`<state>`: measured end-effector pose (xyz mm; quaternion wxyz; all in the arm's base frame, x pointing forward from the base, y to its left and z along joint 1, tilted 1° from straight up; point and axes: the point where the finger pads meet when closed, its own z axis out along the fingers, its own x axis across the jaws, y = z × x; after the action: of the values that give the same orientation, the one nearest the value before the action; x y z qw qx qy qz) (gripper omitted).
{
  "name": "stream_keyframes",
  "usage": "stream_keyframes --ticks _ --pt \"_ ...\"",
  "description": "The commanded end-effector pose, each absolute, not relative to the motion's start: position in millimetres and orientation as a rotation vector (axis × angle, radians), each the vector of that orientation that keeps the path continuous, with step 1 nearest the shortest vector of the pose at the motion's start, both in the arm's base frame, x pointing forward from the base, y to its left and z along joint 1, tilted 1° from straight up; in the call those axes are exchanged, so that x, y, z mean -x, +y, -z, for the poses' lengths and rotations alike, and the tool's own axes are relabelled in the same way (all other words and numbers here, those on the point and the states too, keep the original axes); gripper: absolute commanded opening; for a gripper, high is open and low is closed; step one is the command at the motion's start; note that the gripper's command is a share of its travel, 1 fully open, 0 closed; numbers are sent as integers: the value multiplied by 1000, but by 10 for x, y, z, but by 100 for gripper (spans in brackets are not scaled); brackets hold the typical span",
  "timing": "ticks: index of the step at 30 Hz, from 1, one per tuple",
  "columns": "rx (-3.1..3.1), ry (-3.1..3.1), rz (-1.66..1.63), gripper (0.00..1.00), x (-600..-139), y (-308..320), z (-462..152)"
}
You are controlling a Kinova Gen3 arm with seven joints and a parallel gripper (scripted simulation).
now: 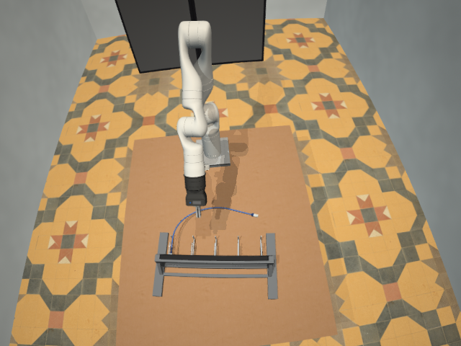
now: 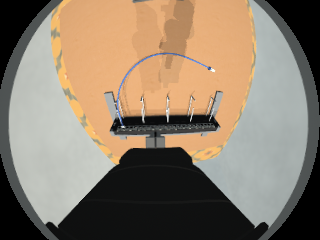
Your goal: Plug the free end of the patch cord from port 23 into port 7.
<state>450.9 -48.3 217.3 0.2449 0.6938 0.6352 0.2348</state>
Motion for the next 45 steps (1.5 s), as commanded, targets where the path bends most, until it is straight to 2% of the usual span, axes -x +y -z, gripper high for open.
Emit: stream_keyframes --ticks 1,28,45 --pt "-1889 1735 -645 0 -4520 -490 -2197" --pt "-1886 1731 -643 0 -4600 -506 -2113" --pt "-1884 1732 -644 0 -4811 -521 -1866"
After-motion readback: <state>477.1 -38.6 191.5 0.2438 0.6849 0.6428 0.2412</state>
